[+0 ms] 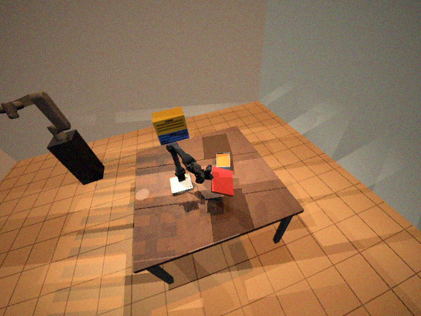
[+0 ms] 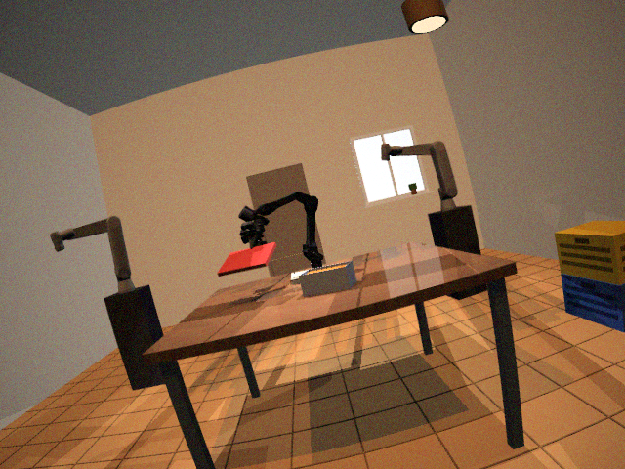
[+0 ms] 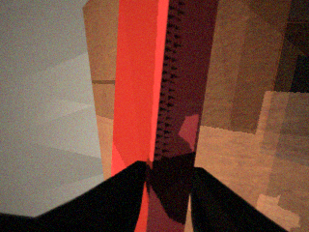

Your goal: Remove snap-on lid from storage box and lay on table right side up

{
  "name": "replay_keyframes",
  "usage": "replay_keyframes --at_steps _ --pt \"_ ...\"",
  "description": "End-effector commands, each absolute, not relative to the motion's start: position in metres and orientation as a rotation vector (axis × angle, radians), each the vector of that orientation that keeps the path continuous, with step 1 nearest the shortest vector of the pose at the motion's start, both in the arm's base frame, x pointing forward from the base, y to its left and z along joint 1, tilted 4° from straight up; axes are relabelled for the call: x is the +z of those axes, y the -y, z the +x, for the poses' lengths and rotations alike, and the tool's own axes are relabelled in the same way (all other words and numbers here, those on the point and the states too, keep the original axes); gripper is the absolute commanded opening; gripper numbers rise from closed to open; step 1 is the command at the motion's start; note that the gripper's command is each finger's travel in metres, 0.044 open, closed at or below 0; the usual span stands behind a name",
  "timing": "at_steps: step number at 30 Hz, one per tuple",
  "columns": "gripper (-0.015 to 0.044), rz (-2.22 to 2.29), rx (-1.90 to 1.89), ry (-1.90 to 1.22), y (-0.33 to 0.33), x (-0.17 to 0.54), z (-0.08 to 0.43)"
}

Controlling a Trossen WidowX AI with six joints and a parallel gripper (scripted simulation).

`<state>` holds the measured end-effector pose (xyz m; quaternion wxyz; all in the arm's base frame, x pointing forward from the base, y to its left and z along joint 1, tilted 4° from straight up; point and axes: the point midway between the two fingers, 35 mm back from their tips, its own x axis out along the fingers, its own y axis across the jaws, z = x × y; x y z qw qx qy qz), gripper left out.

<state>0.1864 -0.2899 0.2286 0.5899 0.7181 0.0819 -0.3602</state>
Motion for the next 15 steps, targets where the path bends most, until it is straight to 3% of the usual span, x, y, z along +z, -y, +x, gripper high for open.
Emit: replay_keyframes --at_steps 1,15 --pt "0.0 1.668 -0.827 -0.189 0.289 0.225 0.188" --pt "0.0 1.668 -0.827 -0.189 0.288 0.214 0.188"
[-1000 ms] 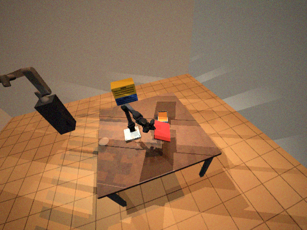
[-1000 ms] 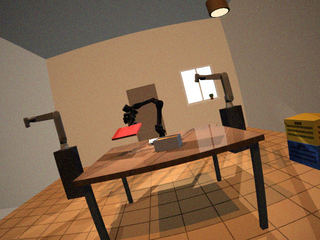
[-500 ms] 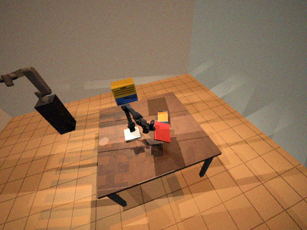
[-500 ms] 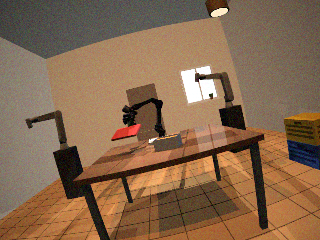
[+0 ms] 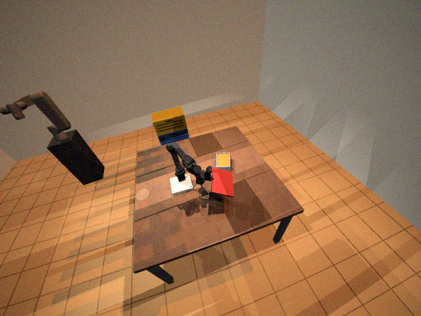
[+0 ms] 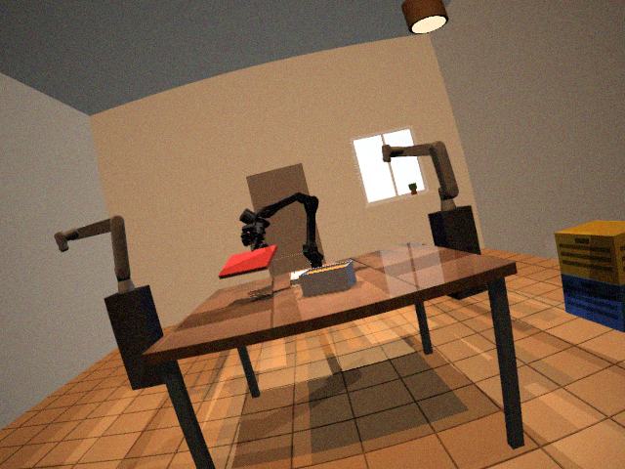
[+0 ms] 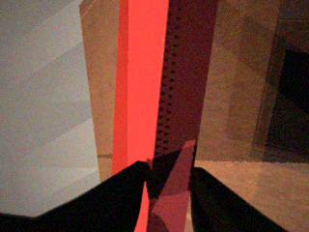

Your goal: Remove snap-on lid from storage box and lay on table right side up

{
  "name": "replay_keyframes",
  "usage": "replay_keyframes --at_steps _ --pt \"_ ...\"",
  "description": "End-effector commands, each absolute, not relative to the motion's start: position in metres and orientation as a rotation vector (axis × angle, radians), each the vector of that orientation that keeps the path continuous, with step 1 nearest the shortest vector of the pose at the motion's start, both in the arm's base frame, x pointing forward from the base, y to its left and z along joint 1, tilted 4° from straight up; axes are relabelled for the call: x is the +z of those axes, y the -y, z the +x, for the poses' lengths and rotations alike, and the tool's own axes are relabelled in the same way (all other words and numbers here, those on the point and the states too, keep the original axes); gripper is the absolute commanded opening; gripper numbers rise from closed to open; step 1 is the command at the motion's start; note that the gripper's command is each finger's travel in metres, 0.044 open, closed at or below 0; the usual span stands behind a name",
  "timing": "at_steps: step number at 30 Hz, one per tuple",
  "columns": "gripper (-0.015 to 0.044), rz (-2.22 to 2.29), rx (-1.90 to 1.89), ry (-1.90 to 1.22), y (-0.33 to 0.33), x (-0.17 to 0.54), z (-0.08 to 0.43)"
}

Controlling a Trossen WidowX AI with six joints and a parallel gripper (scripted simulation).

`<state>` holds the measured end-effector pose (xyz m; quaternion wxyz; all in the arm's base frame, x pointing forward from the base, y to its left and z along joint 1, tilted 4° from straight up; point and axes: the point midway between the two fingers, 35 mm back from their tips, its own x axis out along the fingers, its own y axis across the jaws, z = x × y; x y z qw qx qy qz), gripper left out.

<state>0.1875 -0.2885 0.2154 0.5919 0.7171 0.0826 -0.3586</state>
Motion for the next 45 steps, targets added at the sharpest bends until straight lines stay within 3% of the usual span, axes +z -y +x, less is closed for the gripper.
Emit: replay_keyframes --at_steps 1,45 --pt "0.0 1.668 -0.827 -0.189 0.288 0.213 0.188" --pt "0.0 1.668 -0.827 -0.188 0.288 0.178 0.19"
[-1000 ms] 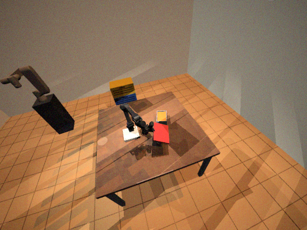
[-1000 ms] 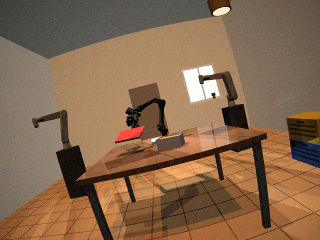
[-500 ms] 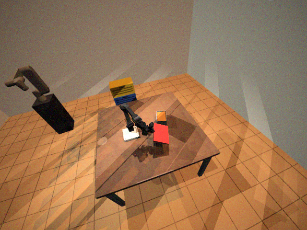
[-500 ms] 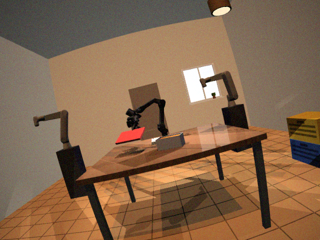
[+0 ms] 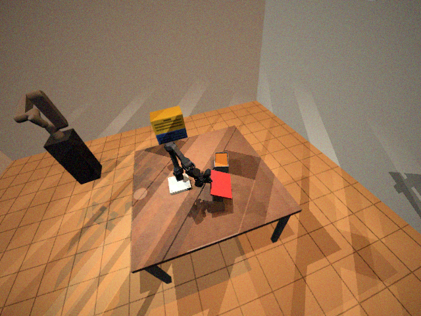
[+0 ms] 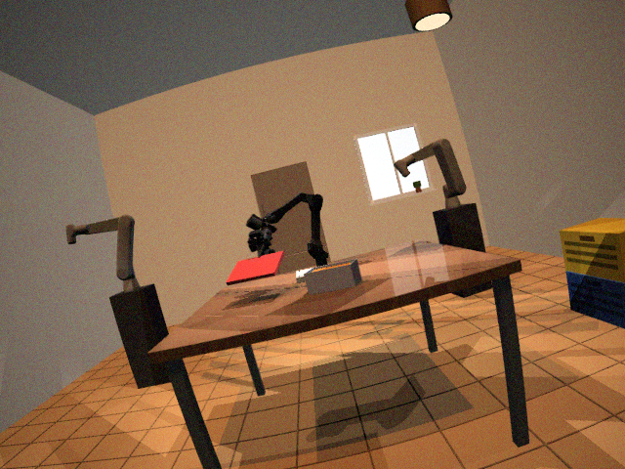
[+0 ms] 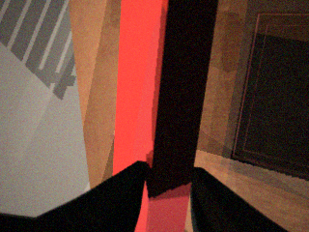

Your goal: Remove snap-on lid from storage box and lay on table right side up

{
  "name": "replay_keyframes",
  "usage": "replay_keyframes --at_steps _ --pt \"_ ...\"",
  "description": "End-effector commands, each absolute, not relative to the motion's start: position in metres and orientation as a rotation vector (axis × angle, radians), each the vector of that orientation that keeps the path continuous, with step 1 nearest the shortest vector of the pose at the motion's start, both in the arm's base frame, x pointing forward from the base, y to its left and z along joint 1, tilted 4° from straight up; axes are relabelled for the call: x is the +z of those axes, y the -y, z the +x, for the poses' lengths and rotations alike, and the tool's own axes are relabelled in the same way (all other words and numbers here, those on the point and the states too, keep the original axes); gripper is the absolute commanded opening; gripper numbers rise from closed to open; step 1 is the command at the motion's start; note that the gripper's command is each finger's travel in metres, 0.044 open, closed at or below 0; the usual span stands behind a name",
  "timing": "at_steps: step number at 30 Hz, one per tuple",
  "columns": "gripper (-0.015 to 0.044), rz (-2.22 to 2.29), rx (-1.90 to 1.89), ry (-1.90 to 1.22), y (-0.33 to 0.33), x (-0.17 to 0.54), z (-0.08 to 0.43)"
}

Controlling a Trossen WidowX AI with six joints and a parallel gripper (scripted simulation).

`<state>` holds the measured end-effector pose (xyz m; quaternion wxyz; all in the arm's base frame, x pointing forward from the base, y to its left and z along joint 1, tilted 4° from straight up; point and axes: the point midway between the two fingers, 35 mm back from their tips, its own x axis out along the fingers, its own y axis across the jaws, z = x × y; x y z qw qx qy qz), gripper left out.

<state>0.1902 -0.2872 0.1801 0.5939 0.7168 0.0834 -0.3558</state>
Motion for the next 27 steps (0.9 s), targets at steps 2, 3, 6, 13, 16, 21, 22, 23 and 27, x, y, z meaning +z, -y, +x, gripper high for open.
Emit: replay_keyframes --at_steps 2,3,6,13,16,21,22,23,27 --pt "0.0 1.668 -0.827 -0.188 0.288 0.176 0.191" --pt "0.0 1.668 -0.827 -0.188 0.288 0.176 0.191" --pt "0.0 1.668 -0.827 -0.188 0.288 0.173 0.191" --pt "0.0 1.668 -0.827 -0.188 0.287 0.168 0.191" --pt "0.0 1.668 -0.827 -0.188 0.287 0.165 0.191" --pt "0.0 1.668 -0.827 -0.188 0.287 0.161 0.191" --pt "0.0 1.668 -0.827 -0.188 0.287 0.16 0.192" --pt "0.0 1.668 -0.827 -0.188 0.287 0.16 0.192" --pt "0.0 1.668 -0.827 -0.188 0.287 0.156 0.192"
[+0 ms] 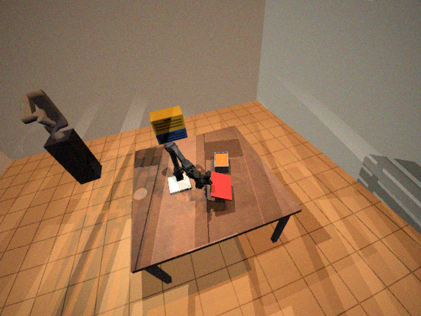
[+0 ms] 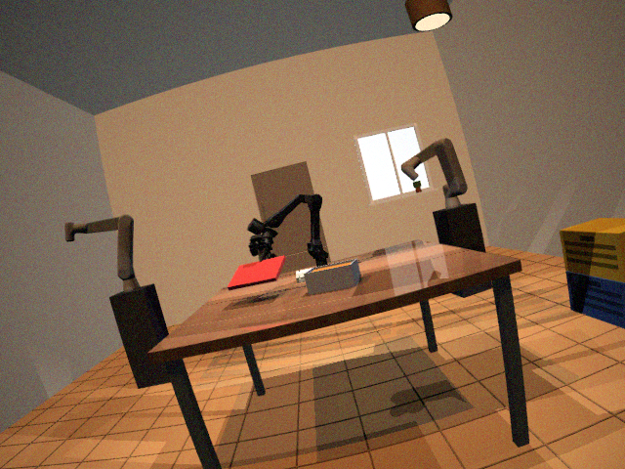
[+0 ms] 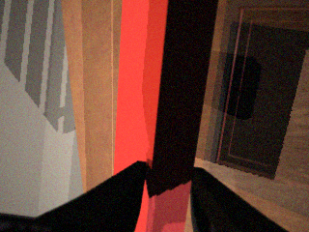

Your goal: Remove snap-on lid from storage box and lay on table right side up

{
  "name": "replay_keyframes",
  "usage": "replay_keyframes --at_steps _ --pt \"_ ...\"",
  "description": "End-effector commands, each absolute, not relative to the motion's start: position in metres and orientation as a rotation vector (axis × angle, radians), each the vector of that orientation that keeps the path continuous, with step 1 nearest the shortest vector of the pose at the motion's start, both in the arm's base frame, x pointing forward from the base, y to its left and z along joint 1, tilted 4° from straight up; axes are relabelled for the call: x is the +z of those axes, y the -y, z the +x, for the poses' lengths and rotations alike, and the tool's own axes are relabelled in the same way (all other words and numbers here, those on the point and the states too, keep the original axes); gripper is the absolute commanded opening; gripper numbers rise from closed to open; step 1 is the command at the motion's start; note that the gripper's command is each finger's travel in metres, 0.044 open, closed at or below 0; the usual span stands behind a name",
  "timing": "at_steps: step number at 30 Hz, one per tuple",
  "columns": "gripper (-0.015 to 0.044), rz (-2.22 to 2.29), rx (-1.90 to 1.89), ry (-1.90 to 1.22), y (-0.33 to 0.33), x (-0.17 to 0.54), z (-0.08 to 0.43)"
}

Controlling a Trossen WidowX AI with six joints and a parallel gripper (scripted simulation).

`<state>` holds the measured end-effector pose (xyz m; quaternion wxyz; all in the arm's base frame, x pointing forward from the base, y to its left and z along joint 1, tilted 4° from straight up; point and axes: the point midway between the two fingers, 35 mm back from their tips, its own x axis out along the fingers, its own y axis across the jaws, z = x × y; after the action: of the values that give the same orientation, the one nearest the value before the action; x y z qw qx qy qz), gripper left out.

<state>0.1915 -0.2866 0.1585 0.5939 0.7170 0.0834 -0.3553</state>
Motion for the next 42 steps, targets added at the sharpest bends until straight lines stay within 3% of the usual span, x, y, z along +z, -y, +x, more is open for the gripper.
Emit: replay_keyframes --at_steps 1,42 --pt "0.0 1.668 -0.827 -0.188 0.287 0.156 0.192" --pt "0.0 1.668 -0.827 -0.188 0.286 0.123 0.194"
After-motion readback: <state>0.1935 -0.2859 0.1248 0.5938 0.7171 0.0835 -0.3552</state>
